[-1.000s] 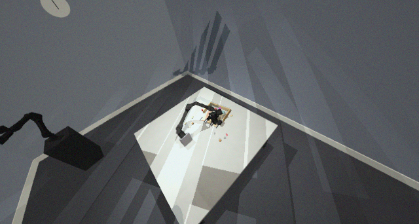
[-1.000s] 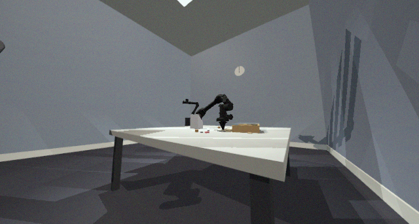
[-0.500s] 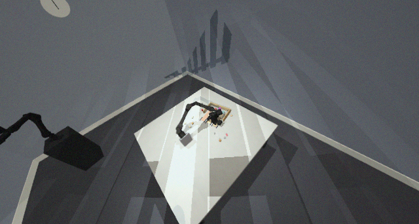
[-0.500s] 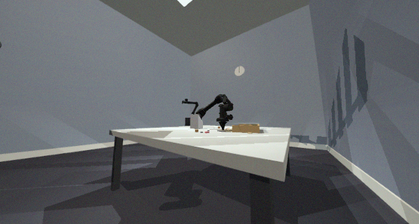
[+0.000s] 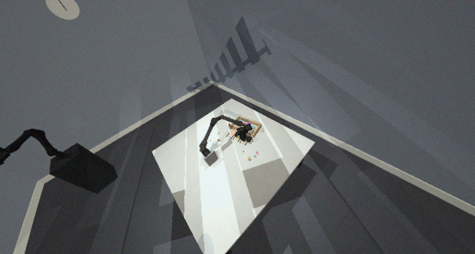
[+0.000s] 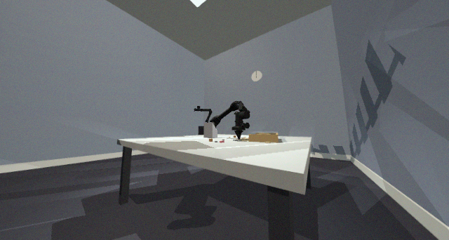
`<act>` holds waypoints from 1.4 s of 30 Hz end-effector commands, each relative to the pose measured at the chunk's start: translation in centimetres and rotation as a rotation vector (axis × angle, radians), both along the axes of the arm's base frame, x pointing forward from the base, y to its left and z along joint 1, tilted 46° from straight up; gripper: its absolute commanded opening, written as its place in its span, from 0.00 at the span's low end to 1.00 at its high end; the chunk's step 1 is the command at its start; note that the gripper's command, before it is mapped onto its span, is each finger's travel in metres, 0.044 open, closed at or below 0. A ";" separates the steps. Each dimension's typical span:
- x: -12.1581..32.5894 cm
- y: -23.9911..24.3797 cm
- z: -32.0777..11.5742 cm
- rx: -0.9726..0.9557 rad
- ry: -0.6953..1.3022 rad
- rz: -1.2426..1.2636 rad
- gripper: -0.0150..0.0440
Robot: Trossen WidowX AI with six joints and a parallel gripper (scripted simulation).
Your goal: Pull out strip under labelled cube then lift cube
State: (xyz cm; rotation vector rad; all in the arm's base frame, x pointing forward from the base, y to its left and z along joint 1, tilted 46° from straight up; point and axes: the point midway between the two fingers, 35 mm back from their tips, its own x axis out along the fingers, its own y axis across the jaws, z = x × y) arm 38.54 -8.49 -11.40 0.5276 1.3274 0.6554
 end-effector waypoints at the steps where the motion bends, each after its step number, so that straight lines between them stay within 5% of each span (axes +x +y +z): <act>1: 0.1 0.1 -0.1 0.004 0.000 -0.003 0.25; 42: 0.6 0.2 -0.5 0.004 0.000 -0.003 0.25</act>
